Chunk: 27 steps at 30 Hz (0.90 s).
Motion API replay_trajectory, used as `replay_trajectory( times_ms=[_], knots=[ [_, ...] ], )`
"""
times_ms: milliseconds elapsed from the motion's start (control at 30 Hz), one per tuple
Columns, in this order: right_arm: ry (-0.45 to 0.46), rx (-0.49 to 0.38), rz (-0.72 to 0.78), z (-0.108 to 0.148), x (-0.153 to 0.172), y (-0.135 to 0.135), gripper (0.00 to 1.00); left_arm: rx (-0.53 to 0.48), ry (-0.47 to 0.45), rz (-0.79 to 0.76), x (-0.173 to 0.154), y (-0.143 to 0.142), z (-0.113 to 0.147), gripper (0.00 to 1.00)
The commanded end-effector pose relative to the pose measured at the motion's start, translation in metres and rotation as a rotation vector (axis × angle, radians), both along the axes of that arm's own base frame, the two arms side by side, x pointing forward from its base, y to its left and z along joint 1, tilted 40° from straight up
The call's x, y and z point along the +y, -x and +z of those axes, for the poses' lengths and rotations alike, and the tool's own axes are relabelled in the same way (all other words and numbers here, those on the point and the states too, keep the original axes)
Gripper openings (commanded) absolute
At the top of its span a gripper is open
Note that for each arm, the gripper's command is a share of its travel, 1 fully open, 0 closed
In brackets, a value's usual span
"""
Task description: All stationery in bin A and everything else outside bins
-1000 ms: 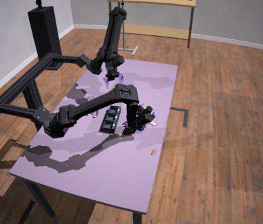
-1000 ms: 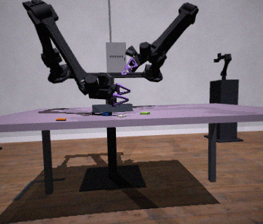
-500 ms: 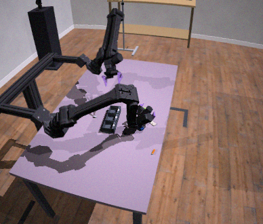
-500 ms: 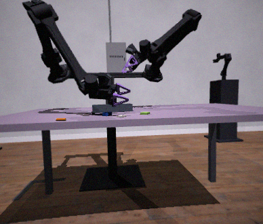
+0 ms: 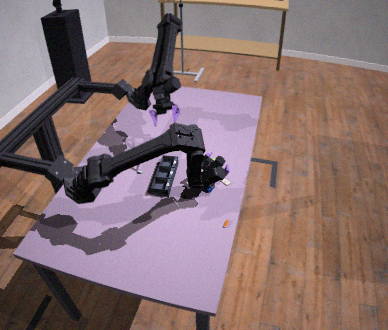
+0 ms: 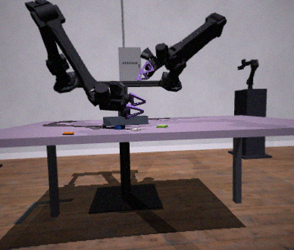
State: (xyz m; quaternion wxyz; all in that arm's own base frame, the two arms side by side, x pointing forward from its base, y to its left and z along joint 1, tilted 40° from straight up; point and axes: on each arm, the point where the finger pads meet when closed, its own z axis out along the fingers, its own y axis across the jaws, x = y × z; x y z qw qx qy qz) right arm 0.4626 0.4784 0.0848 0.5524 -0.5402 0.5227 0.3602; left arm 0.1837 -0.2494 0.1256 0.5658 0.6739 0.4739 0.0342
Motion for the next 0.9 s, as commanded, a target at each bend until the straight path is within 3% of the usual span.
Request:
replay_trajectory(
  times_ms=[0,500,867],
  knots=[
    [-0.005,-0.006,0.004,0.005,0.002,0.001,1.00,-0.017,0.038,-0.006,-0.013,-0.005,0.027,1.00],
    [-0.005,-0.006,0.004,0.005,0.002,0.001,1.00,-0.017,0.066,-0.005,-0.014,-0.005,0.033,1.00],
    [-0.005,-0.006,0.004,0.005,0.002,0.001,1.00,-0.020,0.236,-0.005,-0.018,-0.002,0.068,1.00]
  ],
)
